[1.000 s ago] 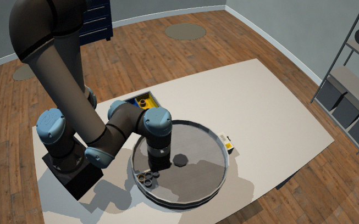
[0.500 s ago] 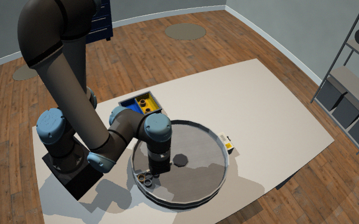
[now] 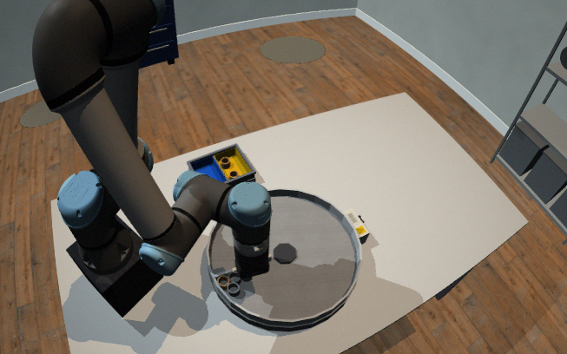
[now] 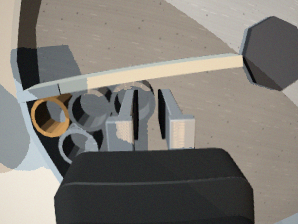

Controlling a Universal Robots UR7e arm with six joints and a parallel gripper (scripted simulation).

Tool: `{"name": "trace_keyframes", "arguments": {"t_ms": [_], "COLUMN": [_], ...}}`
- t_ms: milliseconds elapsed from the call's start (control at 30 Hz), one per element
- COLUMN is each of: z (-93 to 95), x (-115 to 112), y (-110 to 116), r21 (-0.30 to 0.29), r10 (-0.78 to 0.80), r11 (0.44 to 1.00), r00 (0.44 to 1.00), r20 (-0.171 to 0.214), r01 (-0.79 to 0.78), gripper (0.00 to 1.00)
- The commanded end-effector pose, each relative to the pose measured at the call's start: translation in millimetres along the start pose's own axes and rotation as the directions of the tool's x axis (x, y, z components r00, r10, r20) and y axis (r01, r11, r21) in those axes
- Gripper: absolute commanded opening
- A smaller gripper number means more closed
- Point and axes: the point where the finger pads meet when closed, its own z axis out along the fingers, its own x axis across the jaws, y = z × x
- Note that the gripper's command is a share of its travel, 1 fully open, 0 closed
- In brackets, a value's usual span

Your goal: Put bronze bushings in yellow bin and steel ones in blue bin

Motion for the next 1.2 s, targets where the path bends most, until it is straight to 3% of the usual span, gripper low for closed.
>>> {"name": "trace_keyframes", "arguments": {"t_ms": [0, 800, 1167], "z": [3.3, 24.1, 24.1], "x": [0.3, 0.4, 0.4], "y": [0.3, 0.3, 0.3], "r21": [-0.001, -0.001, -0.001], "r10": [0.0, 0.0, 0.0], "r11": [1.0, 1.0, 1.0], "r00": [1.0, 1.0, 1.0], "r20": [-0.001, -0.001, -0.001], "r01": [0.0, 0.0, 0.0], "gripper": [0.4, 0.4, 0.4]}}
